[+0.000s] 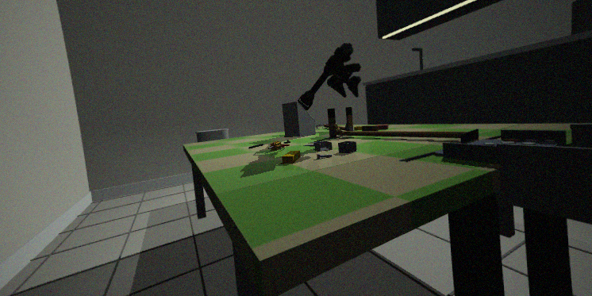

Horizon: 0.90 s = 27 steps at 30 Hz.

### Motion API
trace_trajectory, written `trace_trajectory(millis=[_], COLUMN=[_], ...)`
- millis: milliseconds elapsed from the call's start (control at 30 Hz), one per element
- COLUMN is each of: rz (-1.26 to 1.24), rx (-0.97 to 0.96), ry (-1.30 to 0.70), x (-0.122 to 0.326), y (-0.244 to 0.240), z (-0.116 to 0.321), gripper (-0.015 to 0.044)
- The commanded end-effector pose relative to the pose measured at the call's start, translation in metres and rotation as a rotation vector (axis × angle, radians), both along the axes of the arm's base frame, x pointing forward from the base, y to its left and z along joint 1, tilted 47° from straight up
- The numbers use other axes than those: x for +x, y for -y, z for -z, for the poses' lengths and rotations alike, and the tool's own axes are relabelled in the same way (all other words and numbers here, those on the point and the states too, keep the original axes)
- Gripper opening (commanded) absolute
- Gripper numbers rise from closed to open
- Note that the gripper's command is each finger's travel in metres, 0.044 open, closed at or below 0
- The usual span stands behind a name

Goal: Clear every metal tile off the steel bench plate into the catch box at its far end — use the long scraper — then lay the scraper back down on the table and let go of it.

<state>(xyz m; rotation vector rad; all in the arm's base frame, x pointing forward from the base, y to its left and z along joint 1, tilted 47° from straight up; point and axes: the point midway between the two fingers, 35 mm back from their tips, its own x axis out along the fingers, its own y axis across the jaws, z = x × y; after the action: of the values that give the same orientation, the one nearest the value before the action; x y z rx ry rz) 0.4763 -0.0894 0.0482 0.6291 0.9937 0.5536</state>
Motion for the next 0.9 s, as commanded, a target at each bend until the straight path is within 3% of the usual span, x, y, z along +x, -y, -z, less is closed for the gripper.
trace_trajectory(millis=[0, 867], rz=[0.004, 0.077], rx=[0.004, 0.018], ry=[0.011, 0.039], x=[-0.007, -0.060], y=[0.000, 0.010], z=[-0.003, -0.006], gripper=[0.0440, 0.0440])
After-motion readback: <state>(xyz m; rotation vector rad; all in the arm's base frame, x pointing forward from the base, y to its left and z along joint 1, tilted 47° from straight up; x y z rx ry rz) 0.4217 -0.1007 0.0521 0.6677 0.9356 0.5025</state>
